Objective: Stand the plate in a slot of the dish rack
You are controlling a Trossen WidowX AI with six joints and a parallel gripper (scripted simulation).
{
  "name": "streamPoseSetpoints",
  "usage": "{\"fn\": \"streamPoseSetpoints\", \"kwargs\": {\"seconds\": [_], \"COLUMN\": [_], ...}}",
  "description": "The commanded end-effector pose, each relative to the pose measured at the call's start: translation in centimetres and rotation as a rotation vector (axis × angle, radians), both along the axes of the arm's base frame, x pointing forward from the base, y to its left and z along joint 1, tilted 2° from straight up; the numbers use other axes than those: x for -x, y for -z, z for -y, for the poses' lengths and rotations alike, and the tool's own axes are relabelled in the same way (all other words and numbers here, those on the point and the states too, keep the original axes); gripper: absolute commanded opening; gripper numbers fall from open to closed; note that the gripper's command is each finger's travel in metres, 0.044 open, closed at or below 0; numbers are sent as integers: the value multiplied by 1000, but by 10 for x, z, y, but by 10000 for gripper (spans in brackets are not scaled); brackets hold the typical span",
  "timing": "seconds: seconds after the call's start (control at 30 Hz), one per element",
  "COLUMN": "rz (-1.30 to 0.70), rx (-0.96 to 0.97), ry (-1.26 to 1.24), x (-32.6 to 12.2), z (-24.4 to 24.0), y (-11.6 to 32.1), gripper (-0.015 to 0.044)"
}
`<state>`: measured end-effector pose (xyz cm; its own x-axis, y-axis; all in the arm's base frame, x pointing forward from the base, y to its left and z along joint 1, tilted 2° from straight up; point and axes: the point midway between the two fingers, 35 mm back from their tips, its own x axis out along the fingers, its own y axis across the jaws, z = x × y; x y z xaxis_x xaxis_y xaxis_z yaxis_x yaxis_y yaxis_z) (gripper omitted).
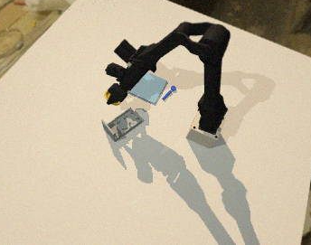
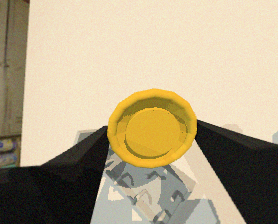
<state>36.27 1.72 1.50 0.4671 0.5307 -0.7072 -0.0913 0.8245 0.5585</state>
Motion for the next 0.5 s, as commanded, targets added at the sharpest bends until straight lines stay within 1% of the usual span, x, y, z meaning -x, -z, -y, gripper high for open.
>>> {"fn": "streamPoseSetpoints", "kwargs": {"seconds": [0.0,0.47], "rz": [103,428], "rx": [-31,-101], "ry": [-58,-221], "x": [-2,6], "z": [0,0], "y": [6,16], "gripper": [0,0]}}
